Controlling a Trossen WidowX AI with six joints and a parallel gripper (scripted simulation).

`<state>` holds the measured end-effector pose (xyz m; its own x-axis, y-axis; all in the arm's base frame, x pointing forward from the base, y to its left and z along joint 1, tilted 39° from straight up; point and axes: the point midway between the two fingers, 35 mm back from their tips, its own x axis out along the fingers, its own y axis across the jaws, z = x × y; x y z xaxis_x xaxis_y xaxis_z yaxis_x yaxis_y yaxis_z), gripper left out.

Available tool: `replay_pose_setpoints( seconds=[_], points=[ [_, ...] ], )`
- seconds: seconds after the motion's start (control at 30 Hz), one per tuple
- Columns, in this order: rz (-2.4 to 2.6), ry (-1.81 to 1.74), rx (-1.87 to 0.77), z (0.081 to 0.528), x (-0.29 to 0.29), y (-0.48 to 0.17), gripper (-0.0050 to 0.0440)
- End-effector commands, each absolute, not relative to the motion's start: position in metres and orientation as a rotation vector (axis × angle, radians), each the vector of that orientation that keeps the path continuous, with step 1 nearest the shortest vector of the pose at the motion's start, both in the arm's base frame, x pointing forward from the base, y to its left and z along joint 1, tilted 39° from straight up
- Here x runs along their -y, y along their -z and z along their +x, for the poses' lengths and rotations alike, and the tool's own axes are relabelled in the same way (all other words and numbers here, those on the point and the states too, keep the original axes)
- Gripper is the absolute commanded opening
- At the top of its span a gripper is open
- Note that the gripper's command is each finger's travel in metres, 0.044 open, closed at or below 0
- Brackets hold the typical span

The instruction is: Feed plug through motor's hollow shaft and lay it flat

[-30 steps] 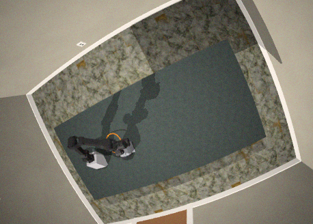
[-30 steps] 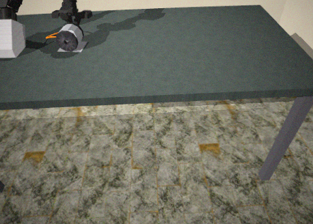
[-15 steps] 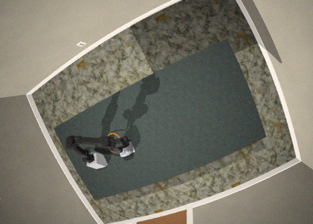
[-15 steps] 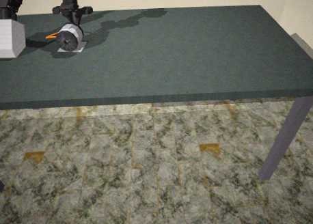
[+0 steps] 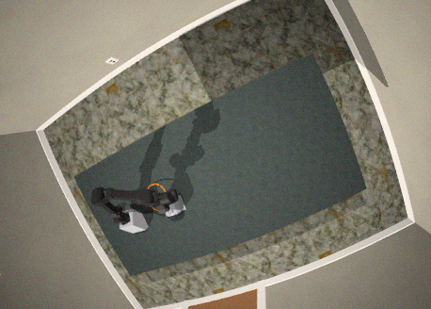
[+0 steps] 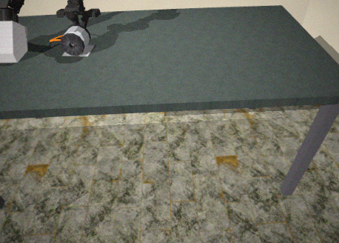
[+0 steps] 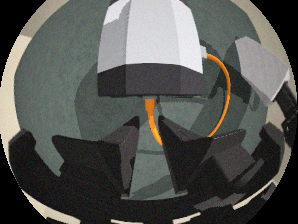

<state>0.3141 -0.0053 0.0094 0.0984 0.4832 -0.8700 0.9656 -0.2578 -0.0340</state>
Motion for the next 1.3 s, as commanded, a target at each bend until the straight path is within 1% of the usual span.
replay_pose_setpoints(
  seconds=[0.0, 0.67, 1.17, 1.27],
  points=[
    [1.801, 1.095, -1.424, 0.312, 0.0056, -0.0057, 0.01],
    [1.801, 1.095, -1.424, 0.3119, 0.0048, 0.0015, 0.01],
    [1.807, 1.09, -1.422, 0.3128, 0.0047, -0.0005, 0.0],
    [1.807, 1.09, -1.422, 0.3128, 0.0047, -0.0005, 0.0]
  ],
)
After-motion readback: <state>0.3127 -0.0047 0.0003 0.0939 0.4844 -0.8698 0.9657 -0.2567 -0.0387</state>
